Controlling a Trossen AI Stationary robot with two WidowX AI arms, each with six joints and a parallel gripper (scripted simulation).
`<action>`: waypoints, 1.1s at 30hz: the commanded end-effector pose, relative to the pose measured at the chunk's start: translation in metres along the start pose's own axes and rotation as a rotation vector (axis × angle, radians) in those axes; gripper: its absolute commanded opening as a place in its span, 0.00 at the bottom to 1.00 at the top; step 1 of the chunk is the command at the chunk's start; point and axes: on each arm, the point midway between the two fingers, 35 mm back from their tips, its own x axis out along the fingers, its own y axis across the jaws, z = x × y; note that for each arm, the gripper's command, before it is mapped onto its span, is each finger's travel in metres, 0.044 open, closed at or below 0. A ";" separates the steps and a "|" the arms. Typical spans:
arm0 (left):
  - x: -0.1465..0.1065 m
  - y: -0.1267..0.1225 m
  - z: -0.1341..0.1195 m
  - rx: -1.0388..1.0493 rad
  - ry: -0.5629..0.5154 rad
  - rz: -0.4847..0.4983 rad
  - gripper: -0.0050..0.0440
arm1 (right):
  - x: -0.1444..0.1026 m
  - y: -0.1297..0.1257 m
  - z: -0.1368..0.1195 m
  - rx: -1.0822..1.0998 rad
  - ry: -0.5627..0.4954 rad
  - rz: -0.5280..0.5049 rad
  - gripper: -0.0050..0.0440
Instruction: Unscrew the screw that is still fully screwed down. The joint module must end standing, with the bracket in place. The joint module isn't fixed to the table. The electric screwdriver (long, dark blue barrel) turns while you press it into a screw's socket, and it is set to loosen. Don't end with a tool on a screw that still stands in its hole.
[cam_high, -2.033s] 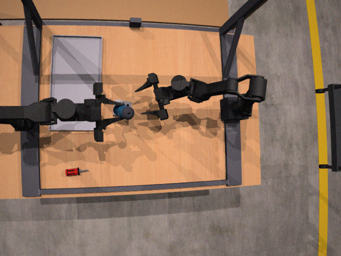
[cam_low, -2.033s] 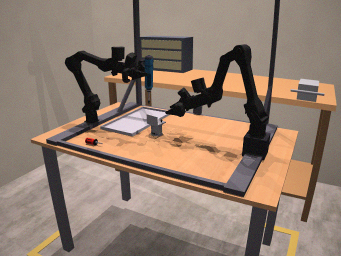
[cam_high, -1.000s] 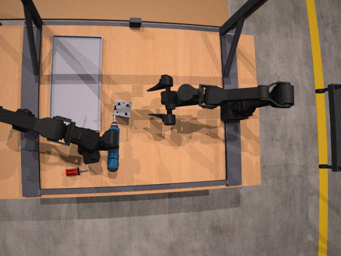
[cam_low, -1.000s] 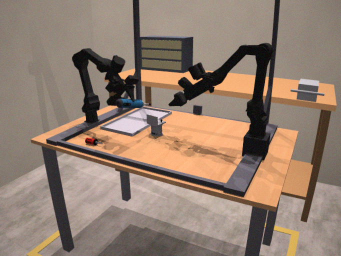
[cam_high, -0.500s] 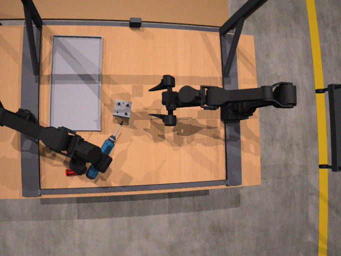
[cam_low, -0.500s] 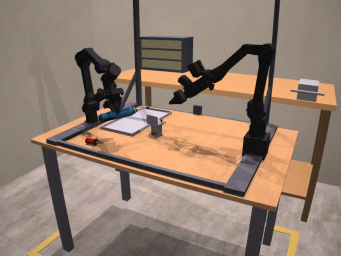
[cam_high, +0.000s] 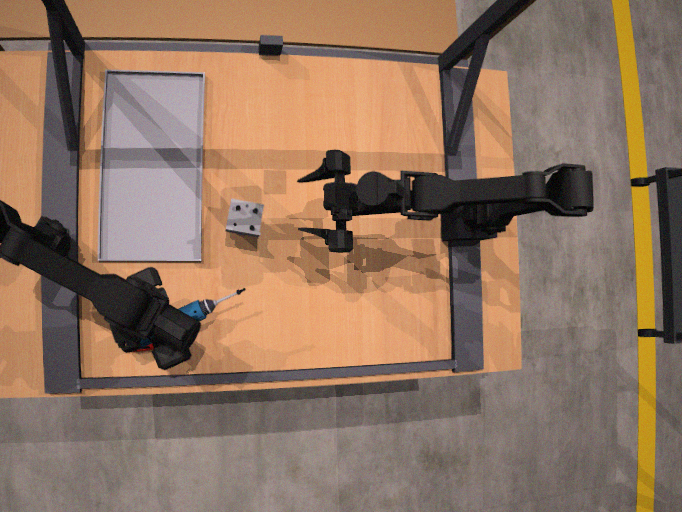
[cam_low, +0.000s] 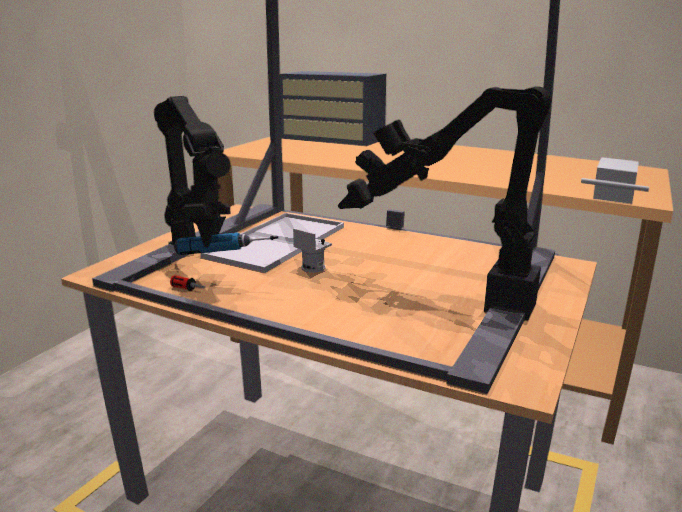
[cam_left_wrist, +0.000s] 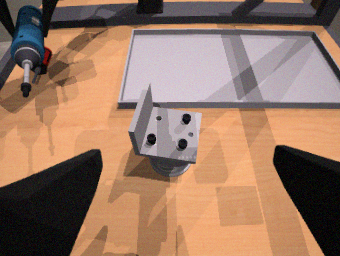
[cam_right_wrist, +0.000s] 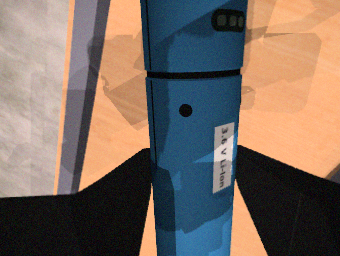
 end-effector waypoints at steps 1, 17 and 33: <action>-0.003 0.000 0.009 0.001 -0.022 0.000 1.00 | 0.007 -0.014 0.006 0.109 -0.043 -0.122 0.43; -0.003 0.000 0.009 0.001 -0.022 0.000 1.00 | 0.016 -0.040 0.020 0.254 -0.146 -0.279 0.43; -0.003 0.000 0.009 0.001 -0.022 0.000 1.00 | 0.049 -0.054 0.023 0.247 -0.166 -0.300 0.43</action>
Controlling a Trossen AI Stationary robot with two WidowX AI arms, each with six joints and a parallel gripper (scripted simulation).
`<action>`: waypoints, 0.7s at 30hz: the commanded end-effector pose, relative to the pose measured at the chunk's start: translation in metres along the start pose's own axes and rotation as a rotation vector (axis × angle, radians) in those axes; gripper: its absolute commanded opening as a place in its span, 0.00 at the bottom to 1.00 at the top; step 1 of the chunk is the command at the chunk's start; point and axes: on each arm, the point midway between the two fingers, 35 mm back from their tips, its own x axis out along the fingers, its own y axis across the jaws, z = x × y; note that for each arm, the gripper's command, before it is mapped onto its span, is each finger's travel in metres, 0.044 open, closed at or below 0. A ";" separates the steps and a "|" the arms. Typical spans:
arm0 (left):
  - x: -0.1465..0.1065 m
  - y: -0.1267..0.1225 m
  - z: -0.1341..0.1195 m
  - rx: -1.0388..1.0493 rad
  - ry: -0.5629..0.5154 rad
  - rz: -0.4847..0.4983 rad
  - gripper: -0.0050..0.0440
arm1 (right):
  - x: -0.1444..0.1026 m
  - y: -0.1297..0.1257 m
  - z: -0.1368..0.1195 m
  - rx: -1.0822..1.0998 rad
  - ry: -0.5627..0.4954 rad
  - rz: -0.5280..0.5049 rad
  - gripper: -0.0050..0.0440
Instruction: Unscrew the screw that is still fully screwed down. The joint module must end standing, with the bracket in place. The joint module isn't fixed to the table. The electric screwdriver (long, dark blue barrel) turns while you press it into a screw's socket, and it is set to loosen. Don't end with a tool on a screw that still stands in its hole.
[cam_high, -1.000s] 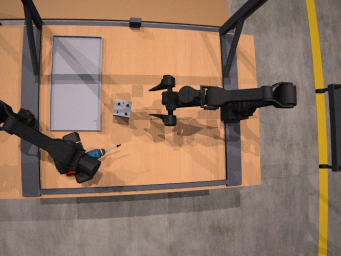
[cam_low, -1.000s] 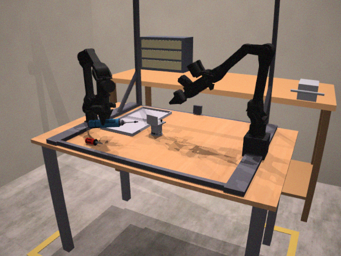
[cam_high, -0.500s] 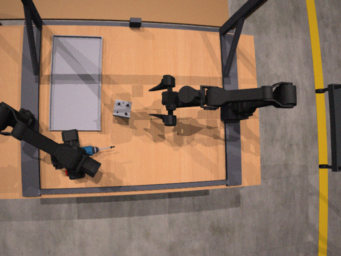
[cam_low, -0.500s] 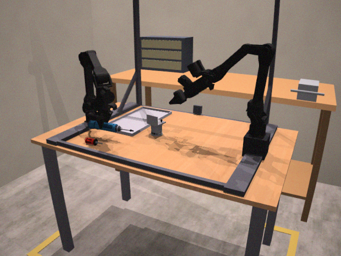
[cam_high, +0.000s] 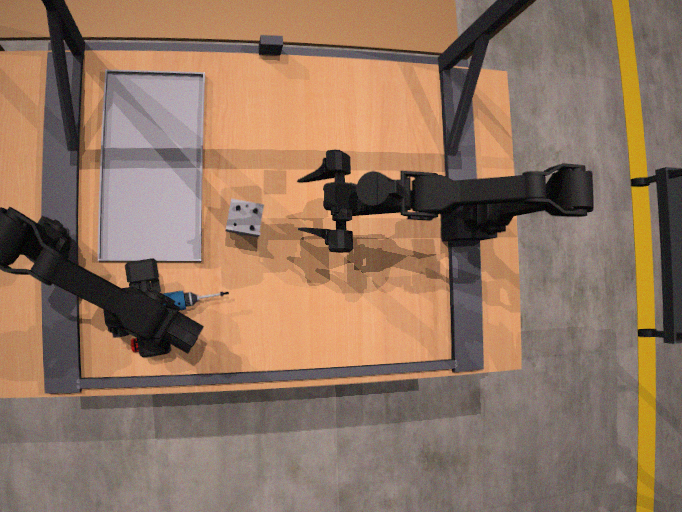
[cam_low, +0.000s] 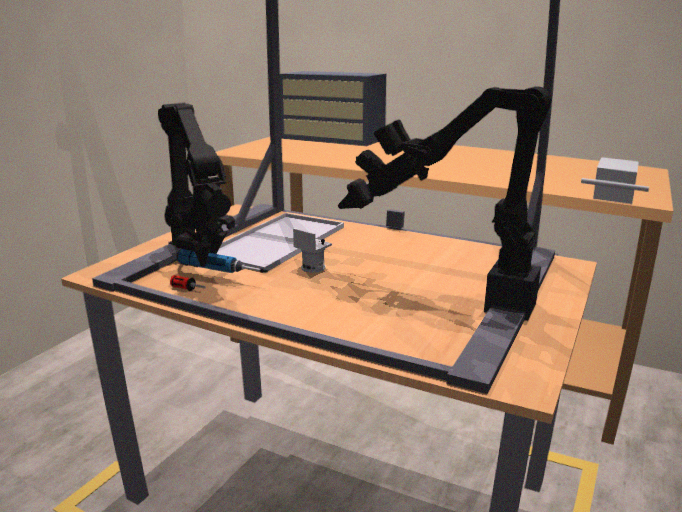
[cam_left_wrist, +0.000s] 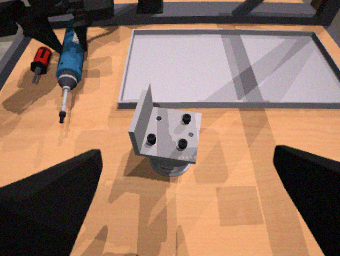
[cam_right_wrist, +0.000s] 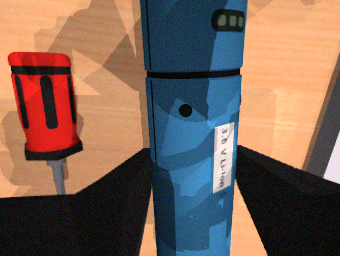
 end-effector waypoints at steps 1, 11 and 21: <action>-0.003 0.000 0.009 0.001 -0.022 0.000 1.00 | 0.004 0.002 -0.005 0.005 0.021 0.014 0.43; -0.003 0.000 0.009 0.001 -0.022 0.000 1.00 | 0.017 0.005 -0.009 0.005 0.030 0.021 0.43; -0.003 0.000 0.009 0.001 -0.022 0.000 1.00 | 0.015 0.006 -0.009 0.003 0.034 0.027 0.48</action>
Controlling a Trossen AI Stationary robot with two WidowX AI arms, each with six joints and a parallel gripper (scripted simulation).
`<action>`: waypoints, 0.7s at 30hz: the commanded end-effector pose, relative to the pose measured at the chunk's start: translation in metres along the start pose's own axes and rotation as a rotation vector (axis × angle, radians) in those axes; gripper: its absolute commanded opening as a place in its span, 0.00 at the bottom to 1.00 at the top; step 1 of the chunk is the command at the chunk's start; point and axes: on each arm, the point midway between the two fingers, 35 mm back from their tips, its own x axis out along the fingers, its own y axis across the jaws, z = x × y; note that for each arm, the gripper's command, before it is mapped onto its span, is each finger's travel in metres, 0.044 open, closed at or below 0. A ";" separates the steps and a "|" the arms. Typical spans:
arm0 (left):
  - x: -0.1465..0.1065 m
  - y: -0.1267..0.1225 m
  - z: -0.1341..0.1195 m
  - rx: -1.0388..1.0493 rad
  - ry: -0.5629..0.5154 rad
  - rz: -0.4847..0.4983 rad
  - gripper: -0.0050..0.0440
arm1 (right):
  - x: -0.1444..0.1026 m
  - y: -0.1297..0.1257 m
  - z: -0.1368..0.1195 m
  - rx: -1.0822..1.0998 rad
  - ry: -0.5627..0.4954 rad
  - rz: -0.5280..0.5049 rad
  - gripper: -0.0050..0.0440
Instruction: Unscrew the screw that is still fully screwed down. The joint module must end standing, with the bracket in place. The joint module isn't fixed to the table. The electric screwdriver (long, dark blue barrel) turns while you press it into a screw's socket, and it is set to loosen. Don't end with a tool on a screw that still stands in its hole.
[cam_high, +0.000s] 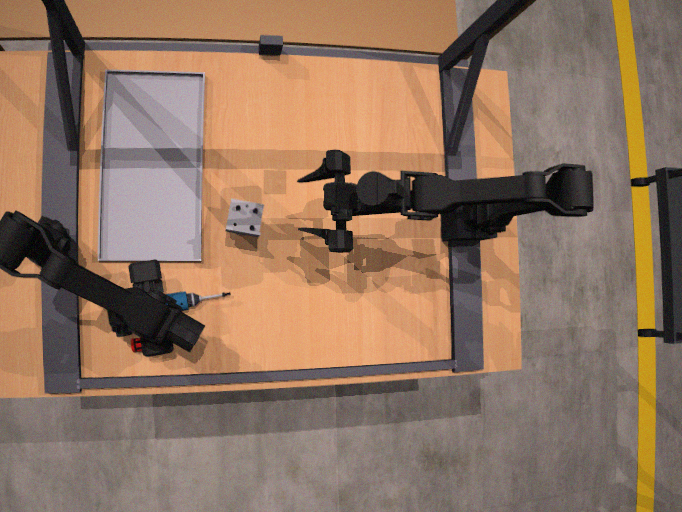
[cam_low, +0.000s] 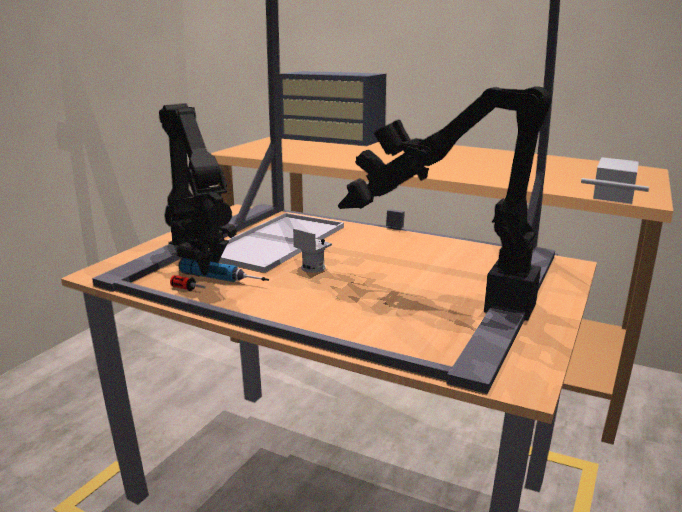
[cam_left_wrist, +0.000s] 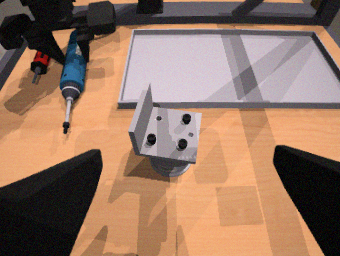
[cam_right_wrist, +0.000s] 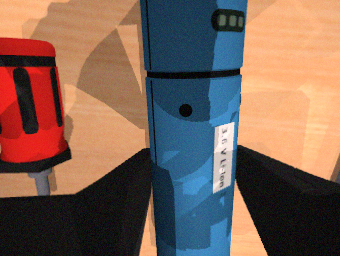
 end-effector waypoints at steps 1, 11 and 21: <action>-0.003 0.000 0.009 0.001 -0.022 0.000 1.00 | -0.007 0.003 -0.004 0.002 0.024 0.019 0.53; -0.003 0.000 0.009 0.001 -0.022 0.000 1.00 | -0.018 0.005 -0.006 0.005 0.040 0.030 0.72; -0.003 0.000 0.009 0.001 -0.022 0.000 1.00 | -0.039 0.004 -0.006 0.004 0.040 0.030 0.92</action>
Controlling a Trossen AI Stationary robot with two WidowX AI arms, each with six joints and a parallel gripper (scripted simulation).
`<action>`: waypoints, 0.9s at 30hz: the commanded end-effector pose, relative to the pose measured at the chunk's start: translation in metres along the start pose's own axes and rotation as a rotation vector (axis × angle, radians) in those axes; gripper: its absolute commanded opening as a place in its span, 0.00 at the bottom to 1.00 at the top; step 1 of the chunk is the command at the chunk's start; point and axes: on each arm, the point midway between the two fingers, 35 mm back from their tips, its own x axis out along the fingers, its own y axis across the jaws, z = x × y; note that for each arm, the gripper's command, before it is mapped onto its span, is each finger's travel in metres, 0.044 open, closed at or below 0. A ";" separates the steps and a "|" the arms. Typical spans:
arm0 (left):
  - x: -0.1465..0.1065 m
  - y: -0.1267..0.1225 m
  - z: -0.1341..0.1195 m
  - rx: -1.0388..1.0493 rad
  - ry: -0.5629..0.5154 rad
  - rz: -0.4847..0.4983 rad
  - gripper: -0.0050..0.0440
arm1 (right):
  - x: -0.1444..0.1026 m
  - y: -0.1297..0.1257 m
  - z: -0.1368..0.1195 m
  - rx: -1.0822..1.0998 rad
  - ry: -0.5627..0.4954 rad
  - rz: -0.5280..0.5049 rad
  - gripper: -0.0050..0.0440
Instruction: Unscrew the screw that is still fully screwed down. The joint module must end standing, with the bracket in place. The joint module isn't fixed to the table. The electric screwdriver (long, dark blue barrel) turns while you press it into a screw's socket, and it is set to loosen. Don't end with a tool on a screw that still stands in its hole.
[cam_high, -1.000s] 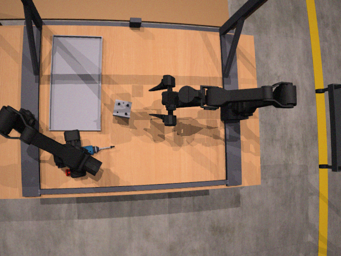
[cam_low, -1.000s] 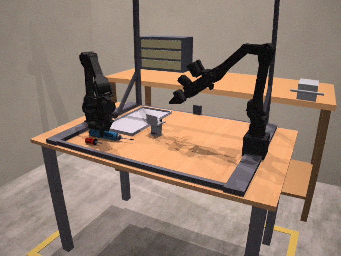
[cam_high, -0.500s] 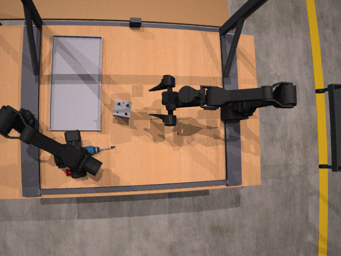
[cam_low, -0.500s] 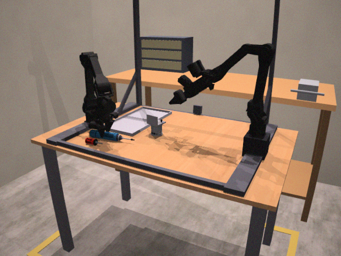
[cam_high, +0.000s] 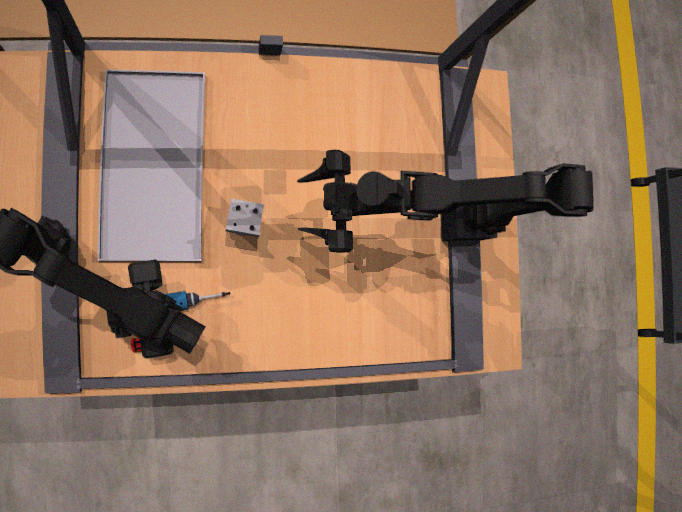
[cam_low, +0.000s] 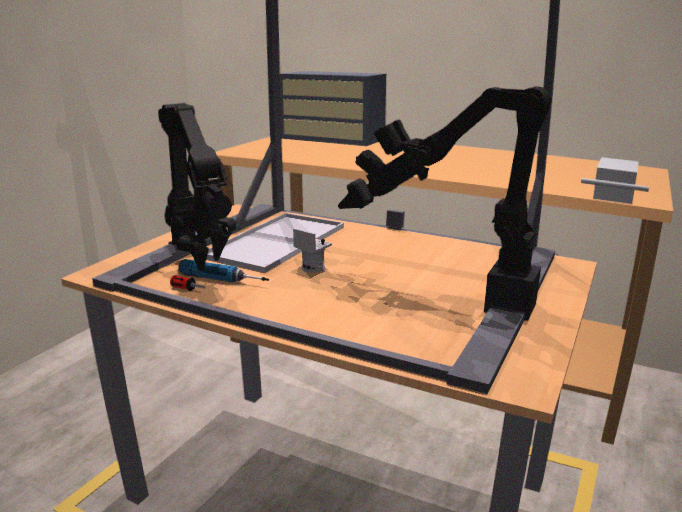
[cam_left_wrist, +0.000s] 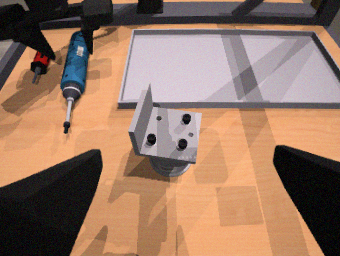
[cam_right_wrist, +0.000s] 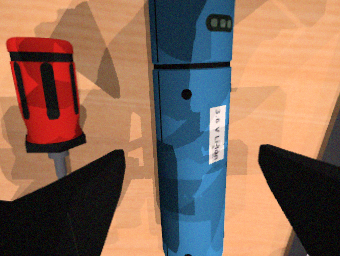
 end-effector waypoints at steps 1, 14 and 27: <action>-0.003 0.000 0.009 0.001 -0.022 0.000 1.00 | -0.027 0.003 -0.005 0.003 0.034 0.025 0.97; -0.003 0.000 0.009 0.001 -0.022 0.000 1.00 | -0.058 0.002 -0.004 0.004 0.026 0.018 1.00; -0.003 0.000 0.009 0.001 -0.022 0.000 1.00 | -0.055 0.001 -0.002 0.001 0.018 0.014 1.00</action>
